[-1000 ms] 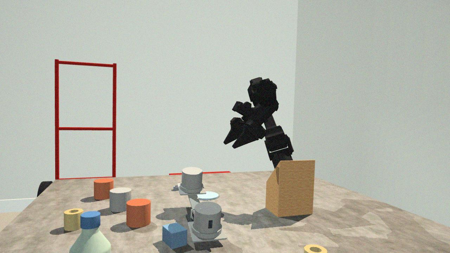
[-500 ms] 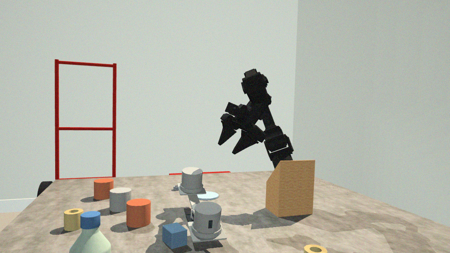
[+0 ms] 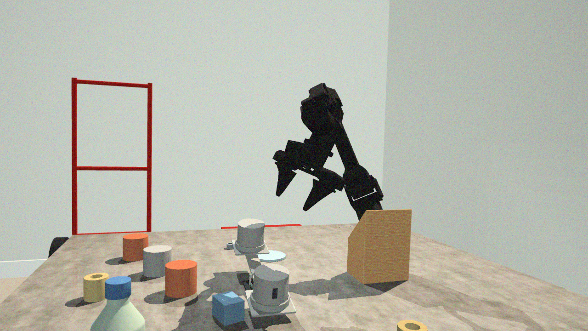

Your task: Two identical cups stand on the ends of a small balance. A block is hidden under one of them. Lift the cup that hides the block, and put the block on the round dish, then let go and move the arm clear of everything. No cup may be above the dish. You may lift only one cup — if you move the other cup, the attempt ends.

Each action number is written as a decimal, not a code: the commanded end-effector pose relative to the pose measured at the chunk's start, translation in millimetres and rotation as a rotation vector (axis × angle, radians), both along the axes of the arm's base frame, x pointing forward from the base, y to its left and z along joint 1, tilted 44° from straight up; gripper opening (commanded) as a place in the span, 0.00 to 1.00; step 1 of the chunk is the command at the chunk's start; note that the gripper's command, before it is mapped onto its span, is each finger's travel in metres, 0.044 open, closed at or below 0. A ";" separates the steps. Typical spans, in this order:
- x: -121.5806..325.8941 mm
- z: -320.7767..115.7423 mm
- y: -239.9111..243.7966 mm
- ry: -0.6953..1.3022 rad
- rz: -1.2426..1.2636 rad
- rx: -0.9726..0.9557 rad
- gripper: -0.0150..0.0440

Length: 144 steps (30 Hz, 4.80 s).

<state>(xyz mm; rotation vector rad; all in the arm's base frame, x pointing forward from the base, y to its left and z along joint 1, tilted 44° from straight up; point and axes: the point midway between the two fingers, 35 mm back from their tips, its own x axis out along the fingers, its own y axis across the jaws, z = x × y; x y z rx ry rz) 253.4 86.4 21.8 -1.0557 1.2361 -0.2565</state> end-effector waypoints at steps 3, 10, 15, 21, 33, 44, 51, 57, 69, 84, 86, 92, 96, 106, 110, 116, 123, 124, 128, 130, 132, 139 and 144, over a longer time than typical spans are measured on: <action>13.3 -12.7 3.2 0.156 0.055 -0.043 1.00; 29.2 -31.8 4.3 0.355 0.134 -0.082 1.00; 41.9 -48.4 2.6 0.507 0.194 -0.105 1.00; 55.9 -70.4 -1.8 0.687 0.272 -0.117 1.00; 76.7 -116.5 -15.1 1.016 0.445 -0.098 1.00; 75.8 -128.2 -25.6 1.020 0.448 -0.098 1.00; 75.7 -135.0 -31.6 1.020 0.448 -0.098 1.00; 75.4 -142.3 -38.2 1.020 0.448 -0.098 1.00; 73.9 -156.5 -51.6 1.020 0.448 -0.099 1.00; 70.7 -172.5 -67.6 1.021 0.446 -0.101 1.00; 70.7 -172.7 -67.8 1.021 0.446 -0.101 0.96; 70.7 -172.7 -67.8 1.021 0.446 -0.101 0.79; 70.7 -172.7 -67.8 1.021 0.446 -0.101 0.71; 73.1 -166.9 -61.3 1.020 0.447 -0.100 0.26; 74.3 -163.7 -57.7 1.020 0.448 -0.099 0.25; 76.0 -158.9 -52.5 1.019 0.449 -0.098 0.25; 77.8 -153.1 -46.4 1.019 0.449 -0.097 0.25; 78.0 -152.3 -45.5 1.019 0.449 -0.097 0.25; 78.9 -148.9 -42.0 1.019 0.450 -0.097 0.25; 79.3 -147.2 -40.2 1.019 0.450 -0.097 0.25; 79.7 -145.5 -38.5 1.019 0.450 -0.097 0.25; 80.9 -139.4 -32.4 1.019 0.451 -0.096 0.25; 81.7 -134.9 -28.0 1.018 0.451 -0.096 0.25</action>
